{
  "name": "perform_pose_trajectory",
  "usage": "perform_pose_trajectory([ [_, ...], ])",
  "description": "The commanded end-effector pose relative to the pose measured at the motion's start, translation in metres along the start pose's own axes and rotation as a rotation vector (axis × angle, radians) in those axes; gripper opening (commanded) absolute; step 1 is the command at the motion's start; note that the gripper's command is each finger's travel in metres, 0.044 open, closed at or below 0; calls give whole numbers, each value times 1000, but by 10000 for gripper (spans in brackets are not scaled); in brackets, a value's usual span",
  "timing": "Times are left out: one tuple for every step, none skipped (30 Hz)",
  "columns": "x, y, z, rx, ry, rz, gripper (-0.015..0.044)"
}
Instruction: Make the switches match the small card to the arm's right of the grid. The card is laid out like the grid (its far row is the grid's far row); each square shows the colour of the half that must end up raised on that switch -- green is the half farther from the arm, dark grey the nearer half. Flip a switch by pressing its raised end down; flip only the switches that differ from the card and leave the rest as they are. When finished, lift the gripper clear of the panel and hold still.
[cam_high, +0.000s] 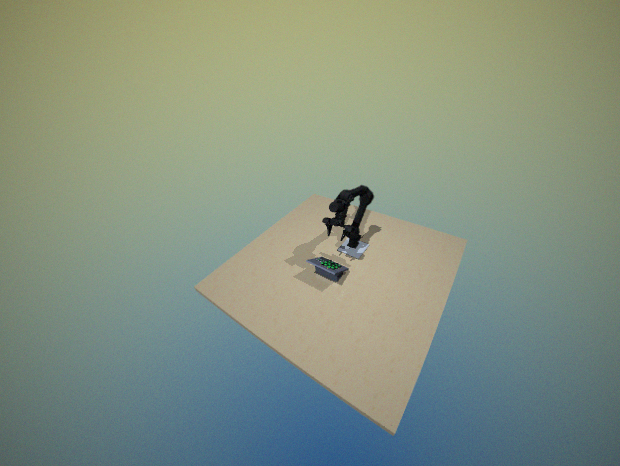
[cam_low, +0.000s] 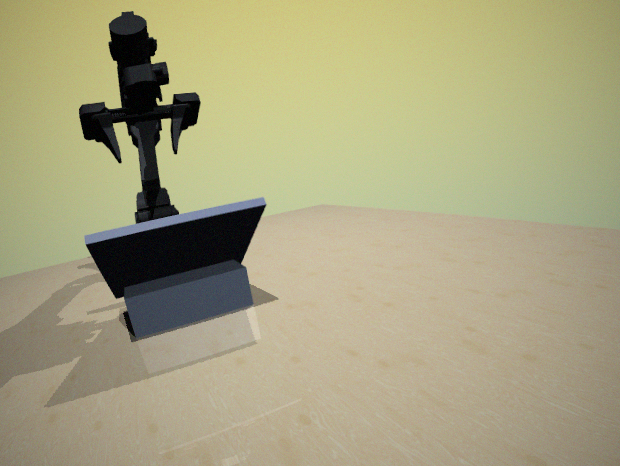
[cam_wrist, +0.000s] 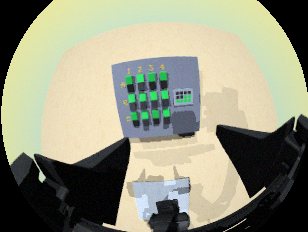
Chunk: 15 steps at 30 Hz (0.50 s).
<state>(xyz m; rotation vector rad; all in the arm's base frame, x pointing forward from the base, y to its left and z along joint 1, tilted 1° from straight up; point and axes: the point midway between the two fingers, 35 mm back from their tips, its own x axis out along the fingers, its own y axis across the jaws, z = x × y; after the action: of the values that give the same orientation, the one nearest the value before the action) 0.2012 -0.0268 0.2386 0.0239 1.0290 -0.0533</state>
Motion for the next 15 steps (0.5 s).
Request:
perform_pose_trajectory([
  [2,1,1,1,0,2,374],
  [7,4,5,3,1,7,348],
  [15,10,11,7,3,16,321],
  [26,17,19,11,2,22,295],
  [37,24,27,14,-3,23,269],
  [47,33,35,17,-10,23,243],
  [57,41,42,21,-19,21,216],
  [67,50,50,24,-31,17,190],
  [74,58,55,27,-43,12,164],
  [78,62,58,29,-51,10,138],
  [80,64,59,30,-54,9,111],
  [80,64,59,30,-54,9,85],
  [80,64,59,30,-54,9,59],
  [80,64,59,30,-54,9,33],
  [80,64,59,30,-54,9,6],
])
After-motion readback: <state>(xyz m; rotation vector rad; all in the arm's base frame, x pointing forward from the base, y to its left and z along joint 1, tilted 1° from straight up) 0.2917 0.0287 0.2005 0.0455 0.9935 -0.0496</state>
